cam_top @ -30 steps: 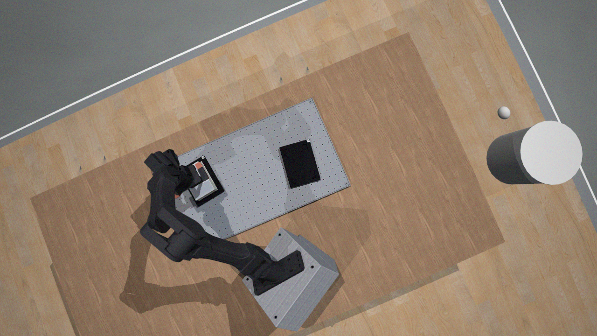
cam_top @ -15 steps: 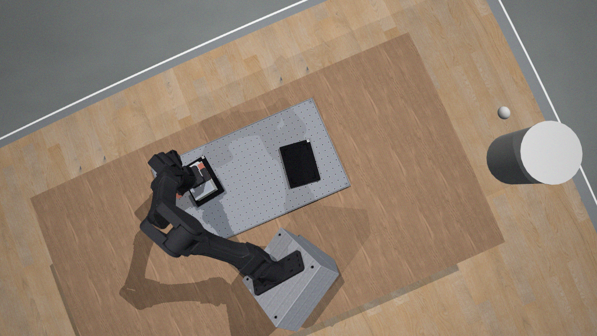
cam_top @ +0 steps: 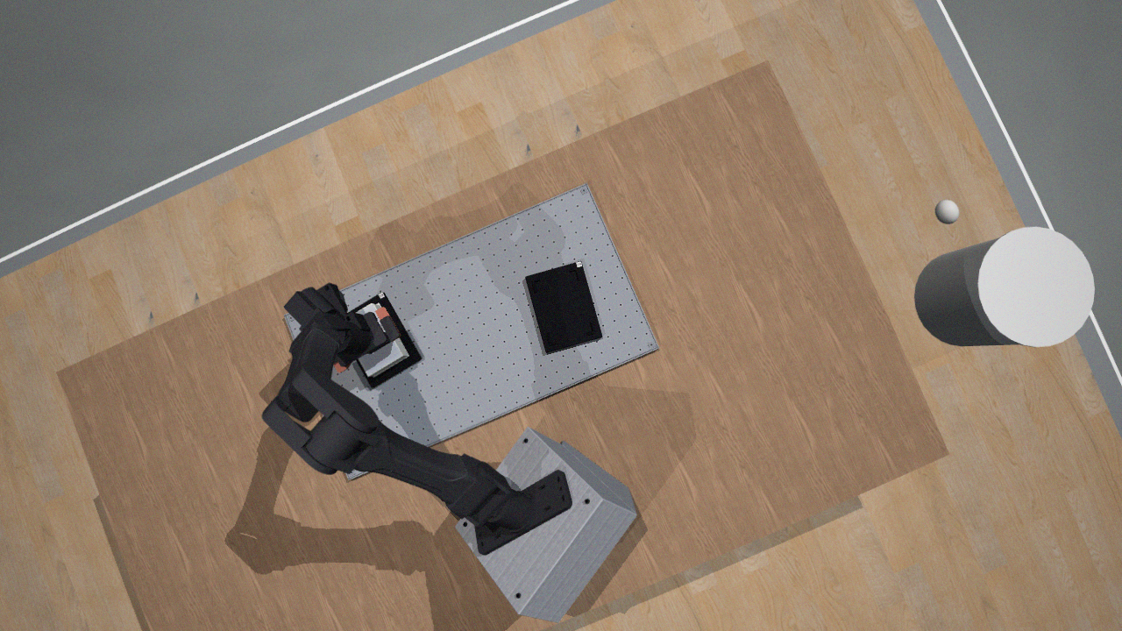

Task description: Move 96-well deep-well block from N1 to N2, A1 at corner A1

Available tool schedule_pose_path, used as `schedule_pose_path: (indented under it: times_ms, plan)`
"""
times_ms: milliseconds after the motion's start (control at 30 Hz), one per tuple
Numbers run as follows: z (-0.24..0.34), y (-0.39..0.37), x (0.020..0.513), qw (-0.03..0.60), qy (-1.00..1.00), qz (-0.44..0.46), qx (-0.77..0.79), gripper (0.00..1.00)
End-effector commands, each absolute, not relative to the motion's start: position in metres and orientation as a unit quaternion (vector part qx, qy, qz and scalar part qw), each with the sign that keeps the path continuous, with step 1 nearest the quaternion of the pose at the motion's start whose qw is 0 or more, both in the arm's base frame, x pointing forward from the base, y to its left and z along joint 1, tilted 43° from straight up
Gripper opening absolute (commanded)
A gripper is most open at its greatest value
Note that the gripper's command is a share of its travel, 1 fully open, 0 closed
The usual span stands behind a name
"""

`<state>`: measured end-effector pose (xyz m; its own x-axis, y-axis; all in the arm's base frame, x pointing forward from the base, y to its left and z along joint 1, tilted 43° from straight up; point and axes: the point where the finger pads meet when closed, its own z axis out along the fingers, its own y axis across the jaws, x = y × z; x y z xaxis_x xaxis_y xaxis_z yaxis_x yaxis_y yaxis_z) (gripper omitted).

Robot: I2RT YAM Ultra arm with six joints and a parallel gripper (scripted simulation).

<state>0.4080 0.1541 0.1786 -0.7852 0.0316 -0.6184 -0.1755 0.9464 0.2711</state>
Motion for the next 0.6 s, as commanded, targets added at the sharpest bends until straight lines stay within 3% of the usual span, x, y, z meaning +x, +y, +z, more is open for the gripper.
schedule_pose_path:
  times_ms: [0, 567]
  plan:
    - [0.186, 0.154, 0.411, 0.339, 0.926, 0.16, -0.036, 1.0]
    - [0.168, 0.162, 0.427, 0.339, 0.926, 0.16, -0.036, 1.0]
